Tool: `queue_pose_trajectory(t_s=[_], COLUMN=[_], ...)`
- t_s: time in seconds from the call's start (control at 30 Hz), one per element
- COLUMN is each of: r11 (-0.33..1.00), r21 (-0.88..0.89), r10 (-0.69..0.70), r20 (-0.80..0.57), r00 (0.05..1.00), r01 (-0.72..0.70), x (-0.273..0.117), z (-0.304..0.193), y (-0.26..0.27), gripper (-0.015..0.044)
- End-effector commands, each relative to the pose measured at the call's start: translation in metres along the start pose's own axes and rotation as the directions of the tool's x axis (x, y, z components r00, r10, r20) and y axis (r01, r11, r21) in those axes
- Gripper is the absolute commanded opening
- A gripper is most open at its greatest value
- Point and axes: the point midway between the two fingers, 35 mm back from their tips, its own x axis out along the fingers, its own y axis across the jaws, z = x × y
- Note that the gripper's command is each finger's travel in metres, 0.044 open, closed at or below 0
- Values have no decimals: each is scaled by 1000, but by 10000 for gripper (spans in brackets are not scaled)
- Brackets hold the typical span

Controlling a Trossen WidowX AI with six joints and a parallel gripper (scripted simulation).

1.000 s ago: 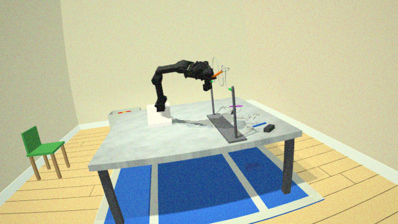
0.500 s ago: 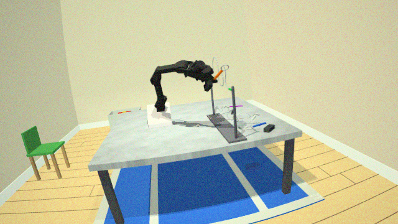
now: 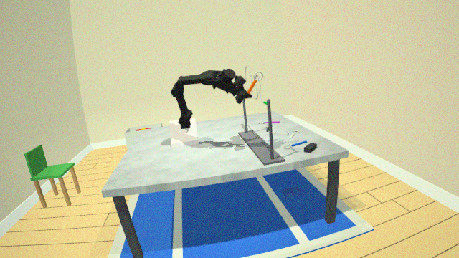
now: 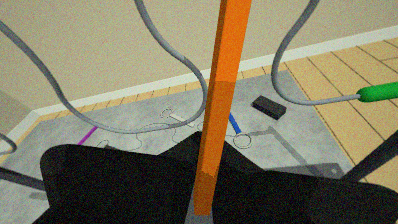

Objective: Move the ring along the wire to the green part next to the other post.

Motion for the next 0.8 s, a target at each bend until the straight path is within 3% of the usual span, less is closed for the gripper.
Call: queue_pose_trajectory(t_s=[0.0, 0.77], r11=[994, 795], r21=[-94, -506], r10=[-60, -300], r20=[14, 150], r00=[998, 942], r01=[61, 333], x=[-2, -4], z=[0, 10], y=[-6, -37], gripper=[-150, -150])
